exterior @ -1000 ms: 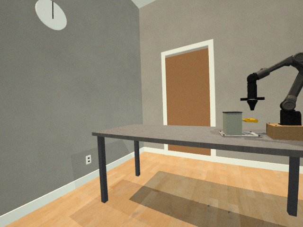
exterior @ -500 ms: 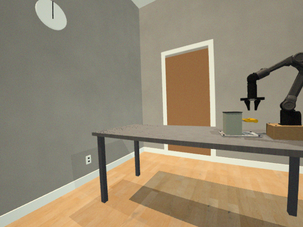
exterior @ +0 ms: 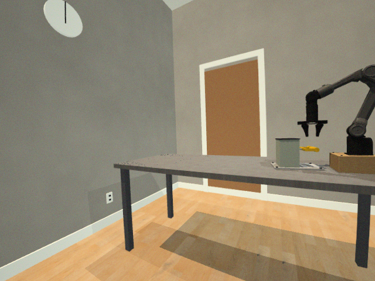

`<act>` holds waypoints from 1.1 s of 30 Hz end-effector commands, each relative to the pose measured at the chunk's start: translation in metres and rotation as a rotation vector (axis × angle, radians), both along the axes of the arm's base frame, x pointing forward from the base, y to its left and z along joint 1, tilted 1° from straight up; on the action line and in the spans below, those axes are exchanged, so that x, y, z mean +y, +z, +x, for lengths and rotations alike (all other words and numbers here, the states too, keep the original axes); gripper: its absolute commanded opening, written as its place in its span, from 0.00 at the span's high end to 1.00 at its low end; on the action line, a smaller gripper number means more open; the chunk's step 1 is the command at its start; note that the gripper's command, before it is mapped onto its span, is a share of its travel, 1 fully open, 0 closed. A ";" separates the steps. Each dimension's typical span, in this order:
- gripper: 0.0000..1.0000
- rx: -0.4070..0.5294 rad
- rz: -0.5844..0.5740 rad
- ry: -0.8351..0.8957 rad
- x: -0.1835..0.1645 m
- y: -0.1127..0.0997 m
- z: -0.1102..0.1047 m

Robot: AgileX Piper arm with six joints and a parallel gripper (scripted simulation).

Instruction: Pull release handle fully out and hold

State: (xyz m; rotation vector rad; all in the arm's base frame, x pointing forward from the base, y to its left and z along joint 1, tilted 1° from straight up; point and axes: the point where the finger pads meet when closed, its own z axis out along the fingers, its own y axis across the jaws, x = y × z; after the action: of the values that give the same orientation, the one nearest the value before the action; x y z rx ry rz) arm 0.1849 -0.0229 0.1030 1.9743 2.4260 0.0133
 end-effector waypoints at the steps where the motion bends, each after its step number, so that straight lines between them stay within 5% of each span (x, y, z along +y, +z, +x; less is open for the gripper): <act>1: 0.34 -0.002 -0.001 0.000 0.000 0.000 0.000; 33: 0.34 0.007 0.002 0.002 -0.001 -0.021 -0.001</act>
State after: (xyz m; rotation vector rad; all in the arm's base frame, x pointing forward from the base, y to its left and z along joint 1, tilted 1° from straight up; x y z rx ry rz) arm 0.1847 -0.0235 0.0849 1.9733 2.4305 0.0113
